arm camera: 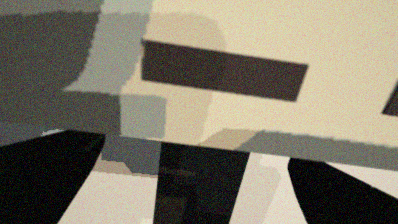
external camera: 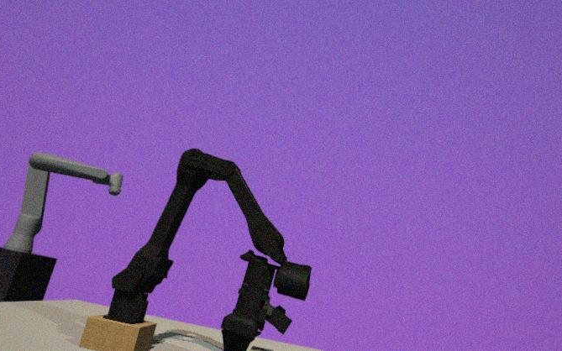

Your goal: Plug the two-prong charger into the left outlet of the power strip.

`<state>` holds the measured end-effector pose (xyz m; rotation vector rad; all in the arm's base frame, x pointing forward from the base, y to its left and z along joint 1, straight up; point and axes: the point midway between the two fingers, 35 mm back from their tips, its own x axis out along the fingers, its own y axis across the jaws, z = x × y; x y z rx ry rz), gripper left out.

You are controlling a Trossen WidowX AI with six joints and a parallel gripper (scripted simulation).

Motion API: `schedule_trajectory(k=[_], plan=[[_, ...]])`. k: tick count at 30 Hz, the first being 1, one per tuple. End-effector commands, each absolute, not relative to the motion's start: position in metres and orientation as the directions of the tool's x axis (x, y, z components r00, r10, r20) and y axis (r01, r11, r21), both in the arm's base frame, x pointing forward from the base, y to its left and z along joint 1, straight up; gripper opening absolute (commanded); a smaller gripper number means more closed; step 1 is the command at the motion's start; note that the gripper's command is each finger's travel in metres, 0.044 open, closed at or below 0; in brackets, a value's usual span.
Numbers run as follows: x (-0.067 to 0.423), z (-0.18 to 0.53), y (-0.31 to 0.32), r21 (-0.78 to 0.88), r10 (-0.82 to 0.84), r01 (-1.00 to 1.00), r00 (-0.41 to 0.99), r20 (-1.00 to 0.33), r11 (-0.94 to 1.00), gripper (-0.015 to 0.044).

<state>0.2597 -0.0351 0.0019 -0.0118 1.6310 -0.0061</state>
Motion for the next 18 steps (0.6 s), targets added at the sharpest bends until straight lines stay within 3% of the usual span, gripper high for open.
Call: schedule_trajectory(k=[1, 18], plan=[[0.2563, 0.0011, -0.0347, -0.009, -0.009, -0.006, -0.061, -0.998, 1.000, 0.0440], [0.2506, 0.0008, -0.0348, -0.007, -0.008, -0.007, -0.049, -0.999, 1.000, 0.0440]])
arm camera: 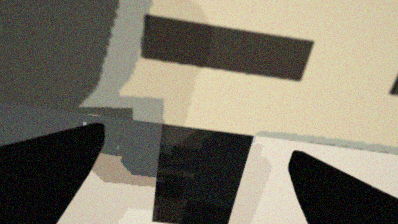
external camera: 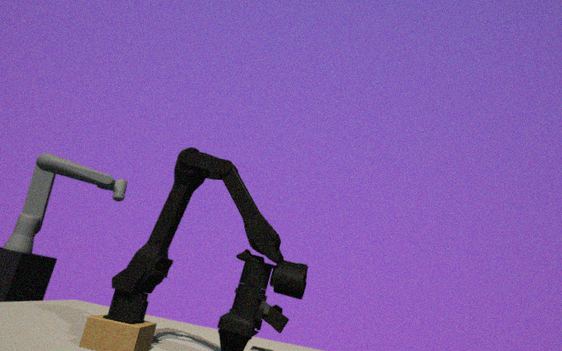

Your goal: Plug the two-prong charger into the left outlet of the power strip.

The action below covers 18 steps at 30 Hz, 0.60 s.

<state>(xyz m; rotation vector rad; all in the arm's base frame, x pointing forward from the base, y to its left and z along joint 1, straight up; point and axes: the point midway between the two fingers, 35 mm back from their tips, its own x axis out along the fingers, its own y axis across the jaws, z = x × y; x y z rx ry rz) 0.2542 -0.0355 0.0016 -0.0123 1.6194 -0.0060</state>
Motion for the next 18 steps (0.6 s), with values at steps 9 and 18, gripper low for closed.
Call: schedule_trajectory(k=[9, 18], plan=[[0.2478, 0.0007, -0.0348, -0.007, -0.007, -0.008, -0.044, -0.999, 1.000, 0.0440], [0.2471, 0.0007, -0.0348, -0.007, -0.007, -0.008, -0.044, -0.999, 1.000, 0.0440]])
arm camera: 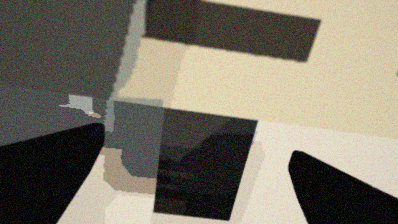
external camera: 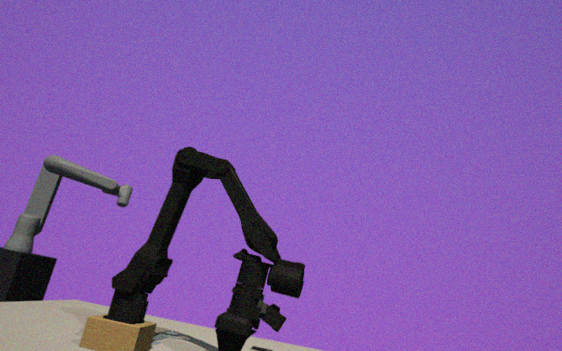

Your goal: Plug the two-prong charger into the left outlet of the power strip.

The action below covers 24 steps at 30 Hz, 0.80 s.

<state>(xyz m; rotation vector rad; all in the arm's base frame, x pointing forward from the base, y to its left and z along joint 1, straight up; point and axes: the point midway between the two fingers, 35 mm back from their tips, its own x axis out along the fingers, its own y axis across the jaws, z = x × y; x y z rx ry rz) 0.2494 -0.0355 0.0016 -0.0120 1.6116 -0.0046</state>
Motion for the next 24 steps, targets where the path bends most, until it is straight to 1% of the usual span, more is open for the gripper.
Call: schedule_trajectory(k=[1, 24], plan=[[0.246, 0.001, -0.035, -0.007, -0.007, -0.008, -0.044, -0.999, 1.000, 0.0440], [0.217, 0.002, -0.036, -0.007, -0.007, -0.008, -0.046, -0.999, 1.000, 0.0440]])
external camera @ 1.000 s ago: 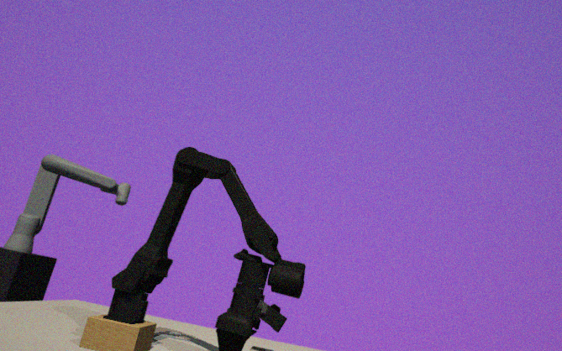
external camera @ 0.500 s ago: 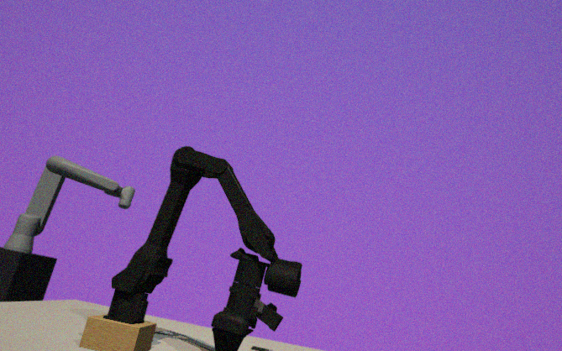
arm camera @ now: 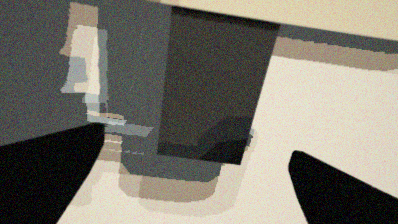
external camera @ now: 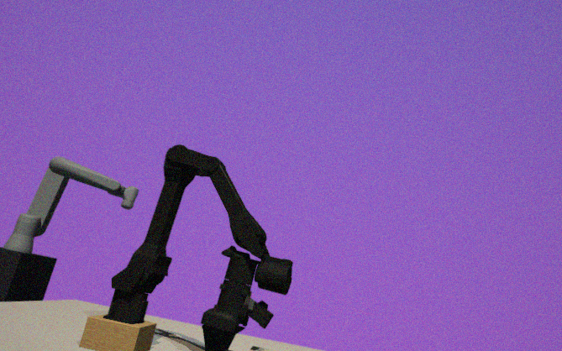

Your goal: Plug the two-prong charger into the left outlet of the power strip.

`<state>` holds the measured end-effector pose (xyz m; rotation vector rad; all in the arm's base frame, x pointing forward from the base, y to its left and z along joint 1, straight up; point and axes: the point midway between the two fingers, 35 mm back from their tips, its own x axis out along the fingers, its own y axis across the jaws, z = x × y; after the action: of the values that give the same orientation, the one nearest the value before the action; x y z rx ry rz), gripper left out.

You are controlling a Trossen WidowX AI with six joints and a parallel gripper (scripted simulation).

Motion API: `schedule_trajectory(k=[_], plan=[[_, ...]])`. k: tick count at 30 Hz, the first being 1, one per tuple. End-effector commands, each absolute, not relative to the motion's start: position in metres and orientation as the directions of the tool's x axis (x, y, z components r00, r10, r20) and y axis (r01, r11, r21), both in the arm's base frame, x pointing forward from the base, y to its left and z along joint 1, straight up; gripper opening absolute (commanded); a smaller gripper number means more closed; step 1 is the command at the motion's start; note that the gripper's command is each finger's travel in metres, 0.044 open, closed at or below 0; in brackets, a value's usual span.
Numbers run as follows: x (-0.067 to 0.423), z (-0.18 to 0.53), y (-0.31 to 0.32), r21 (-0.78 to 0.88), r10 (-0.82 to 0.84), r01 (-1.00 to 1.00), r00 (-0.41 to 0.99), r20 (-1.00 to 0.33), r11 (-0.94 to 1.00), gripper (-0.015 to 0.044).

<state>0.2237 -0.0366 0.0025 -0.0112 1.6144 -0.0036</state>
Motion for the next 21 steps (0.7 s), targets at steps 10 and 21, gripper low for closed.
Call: schedule_trajectory(k=[10, 21], plan=[[0.204, 0.001, -0.036, -0.007, -0.007, -0.008, -0.047, -0.999, 1.000, 0.0440], [0.190, 0.000, -0.036, -0.007, -0.007, -0.008, -0.049, -0.999, 1.000, 0.0440]])
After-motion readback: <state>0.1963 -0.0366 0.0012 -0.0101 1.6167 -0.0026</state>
